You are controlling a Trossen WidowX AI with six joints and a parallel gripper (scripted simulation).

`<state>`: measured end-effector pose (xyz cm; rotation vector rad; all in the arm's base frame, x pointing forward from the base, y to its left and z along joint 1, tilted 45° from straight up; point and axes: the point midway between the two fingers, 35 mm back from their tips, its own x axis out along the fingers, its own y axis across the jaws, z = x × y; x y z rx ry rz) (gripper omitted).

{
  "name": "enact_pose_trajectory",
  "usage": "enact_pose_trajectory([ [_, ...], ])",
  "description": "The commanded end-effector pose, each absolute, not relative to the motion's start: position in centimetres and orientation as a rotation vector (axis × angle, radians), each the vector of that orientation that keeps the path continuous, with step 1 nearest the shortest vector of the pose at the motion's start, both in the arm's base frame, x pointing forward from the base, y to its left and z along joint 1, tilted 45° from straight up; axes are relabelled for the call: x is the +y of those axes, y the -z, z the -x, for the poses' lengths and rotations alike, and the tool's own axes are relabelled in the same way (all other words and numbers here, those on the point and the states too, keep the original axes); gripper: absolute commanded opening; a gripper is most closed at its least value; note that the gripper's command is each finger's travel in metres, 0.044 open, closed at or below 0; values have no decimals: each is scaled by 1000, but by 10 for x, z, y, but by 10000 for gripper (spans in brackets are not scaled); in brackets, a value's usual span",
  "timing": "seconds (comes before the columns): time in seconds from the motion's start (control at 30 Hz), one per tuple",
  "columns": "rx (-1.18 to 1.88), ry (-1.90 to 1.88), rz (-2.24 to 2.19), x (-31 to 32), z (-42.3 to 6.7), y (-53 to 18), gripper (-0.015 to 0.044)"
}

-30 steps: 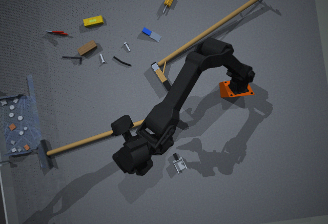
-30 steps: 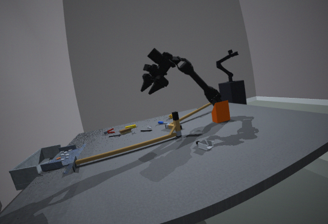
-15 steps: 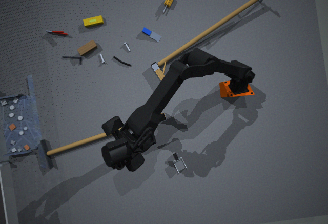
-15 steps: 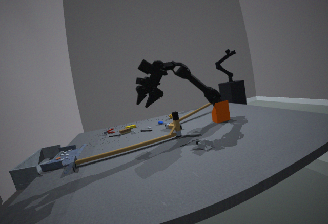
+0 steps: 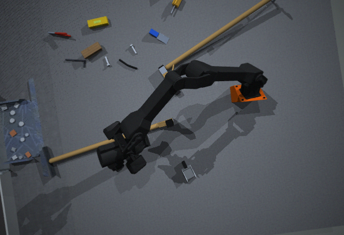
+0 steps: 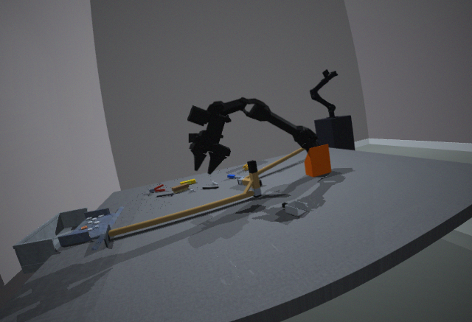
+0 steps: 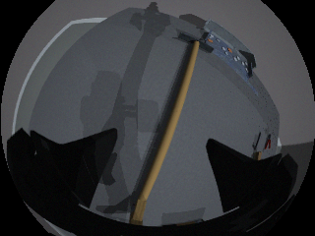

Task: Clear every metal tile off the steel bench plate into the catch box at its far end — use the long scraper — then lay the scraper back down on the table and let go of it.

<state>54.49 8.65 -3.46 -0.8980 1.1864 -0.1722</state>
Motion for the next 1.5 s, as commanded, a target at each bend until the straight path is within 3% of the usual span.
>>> enact_pose_trajectory([
  [0.0,1231,161,883,73,-547,46,440],
  [0.27,1292,154,854,54,-549,62,440],
  [1.47,1206,217,826,94,-488,16,440],
])
